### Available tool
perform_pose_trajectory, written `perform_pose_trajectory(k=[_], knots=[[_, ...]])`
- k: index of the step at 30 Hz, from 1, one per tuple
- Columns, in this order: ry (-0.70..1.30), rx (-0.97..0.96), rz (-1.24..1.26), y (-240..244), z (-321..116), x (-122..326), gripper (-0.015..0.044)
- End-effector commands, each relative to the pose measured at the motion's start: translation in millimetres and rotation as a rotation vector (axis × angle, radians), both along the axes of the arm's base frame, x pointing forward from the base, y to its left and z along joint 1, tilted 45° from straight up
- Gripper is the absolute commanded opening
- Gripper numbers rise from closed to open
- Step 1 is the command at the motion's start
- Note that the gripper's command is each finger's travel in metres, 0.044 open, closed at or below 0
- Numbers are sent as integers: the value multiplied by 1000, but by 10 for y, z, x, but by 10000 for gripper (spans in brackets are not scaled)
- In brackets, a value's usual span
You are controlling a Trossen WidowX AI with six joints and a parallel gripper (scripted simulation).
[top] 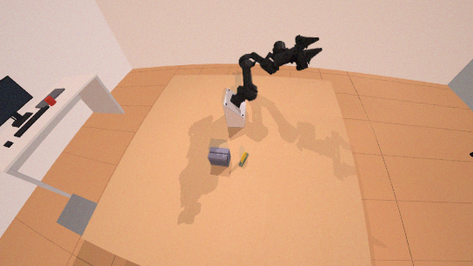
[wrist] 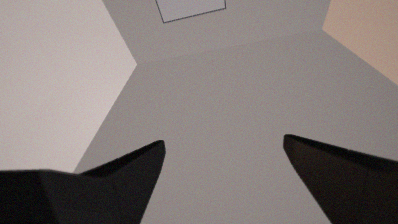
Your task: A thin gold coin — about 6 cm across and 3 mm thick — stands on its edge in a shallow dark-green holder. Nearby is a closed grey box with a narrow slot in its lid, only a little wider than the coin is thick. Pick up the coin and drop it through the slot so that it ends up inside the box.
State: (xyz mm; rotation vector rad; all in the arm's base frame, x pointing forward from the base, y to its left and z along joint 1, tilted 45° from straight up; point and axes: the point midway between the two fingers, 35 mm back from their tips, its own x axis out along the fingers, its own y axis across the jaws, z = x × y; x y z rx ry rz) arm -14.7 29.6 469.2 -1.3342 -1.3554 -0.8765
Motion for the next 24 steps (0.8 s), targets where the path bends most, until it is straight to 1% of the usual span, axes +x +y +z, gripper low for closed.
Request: perform_pose_trajectory(k=[1,3,9,13,17,20,24], knots=[[11,-4,4,10,4,27,374],[101,-32,39,90,24,240,321],[532,-102,198,384,-87,1211,164],[843,-90,306,514,-339,1830,161],[1163,-26,411,586,-712,2376,161],[1401,58,485,606,-1049,2715,161],[1742,244,588,592,-1595,3085,161]])
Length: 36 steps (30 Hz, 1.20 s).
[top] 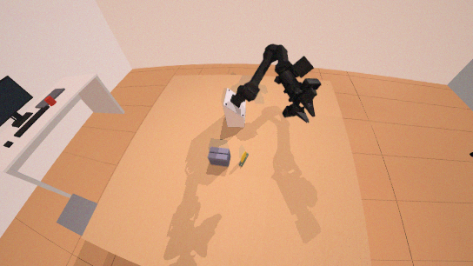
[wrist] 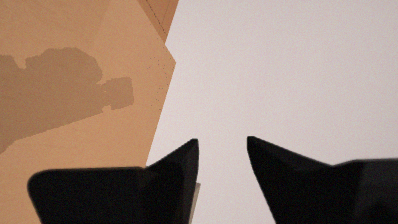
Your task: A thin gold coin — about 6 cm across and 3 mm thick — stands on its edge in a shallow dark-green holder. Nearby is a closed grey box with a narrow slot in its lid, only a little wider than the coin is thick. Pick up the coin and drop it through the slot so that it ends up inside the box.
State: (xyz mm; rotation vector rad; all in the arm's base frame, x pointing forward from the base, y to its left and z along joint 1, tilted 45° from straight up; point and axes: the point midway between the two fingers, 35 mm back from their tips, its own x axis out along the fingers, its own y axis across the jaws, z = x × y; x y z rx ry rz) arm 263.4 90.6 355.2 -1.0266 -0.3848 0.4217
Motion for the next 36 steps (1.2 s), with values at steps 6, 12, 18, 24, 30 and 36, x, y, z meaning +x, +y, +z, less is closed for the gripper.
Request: perform_pose_trajectory(k=[6,12,18,24,30,36], knots=[[878,318,-50,-99,-1300,579,161],[1509,616,-228,-219,-2148,542,161],[2108,952,-527,-307,-2728,283,161],[2342,1096,-691,-331,-2879,161,161],[2342,1096,-691,-337,-2886,172,161],[2342,1096,-692,-317,-2906,172,161]])
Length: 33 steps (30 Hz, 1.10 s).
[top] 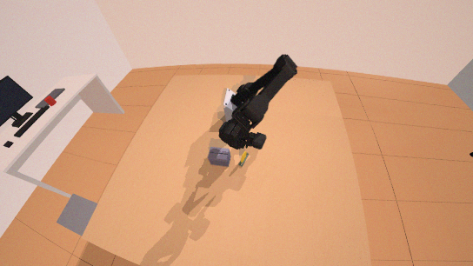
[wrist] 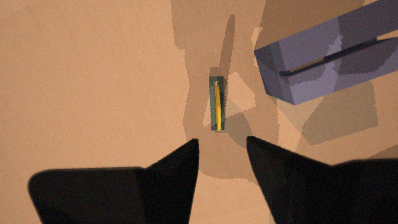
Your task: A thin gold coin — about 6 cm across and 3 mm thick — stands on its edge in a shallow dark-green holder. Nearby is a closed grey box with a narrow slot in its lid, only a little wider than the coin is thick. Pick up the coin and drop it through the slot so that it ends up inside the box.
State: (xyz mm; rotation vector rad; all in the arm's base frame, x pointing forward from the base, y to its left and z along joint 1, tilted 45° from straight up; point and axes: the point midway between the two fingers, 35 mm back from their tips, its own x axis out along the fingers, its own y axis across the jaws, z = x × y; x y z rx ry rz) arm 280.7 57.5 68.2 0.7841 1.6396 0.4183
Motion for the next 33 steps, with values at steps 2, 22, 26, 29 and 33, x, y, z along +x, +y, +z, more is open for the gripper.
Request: perform_pose_trajectory(k=[2,22,26,29,33], knots=[[17,6,-8,162,-187,-13,161],[17,6,-8,411,-457,-22,161],[17,6,-8,455,-505,-21,161],[17,6,-8,488,-540,-21,161],[17,6,-8,532,-587,-23,161]])
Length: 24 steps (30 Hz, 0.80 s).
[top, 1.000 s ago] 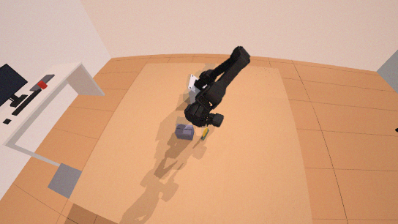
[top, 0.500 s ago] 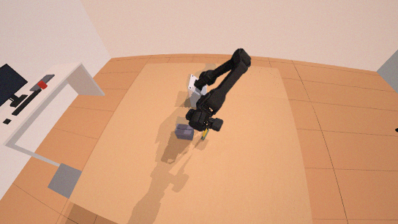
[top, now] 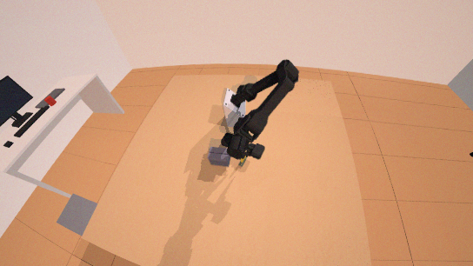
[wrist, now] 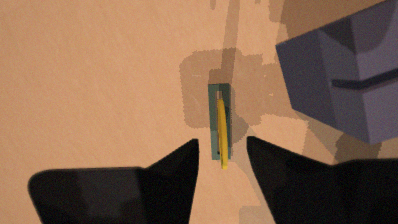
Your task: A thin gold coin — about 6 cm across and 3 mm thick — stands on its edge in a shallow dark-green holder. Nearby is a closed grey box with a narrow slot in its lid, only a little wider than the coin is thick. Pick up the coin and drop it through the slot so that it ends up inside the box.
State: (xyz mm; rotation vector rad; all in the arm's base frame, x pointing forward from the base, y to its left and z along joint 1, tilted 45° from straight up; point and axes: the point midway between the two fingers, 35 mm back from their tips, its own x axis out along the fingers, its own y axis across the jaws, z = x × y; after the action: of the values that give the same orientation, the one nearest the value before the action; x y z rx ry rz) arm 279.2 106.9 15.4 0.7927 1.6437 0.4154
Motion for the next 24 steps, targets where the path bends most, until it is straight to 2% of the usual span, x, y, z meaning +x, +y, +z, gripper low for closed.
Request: perform_pose_trajectory(k=[1,23,24], knots=[[10,3,-4,49,-70,-9,161],[11,7,-3,277,-294,-46,161],[11,7,-3,277,-294,-46,134]])
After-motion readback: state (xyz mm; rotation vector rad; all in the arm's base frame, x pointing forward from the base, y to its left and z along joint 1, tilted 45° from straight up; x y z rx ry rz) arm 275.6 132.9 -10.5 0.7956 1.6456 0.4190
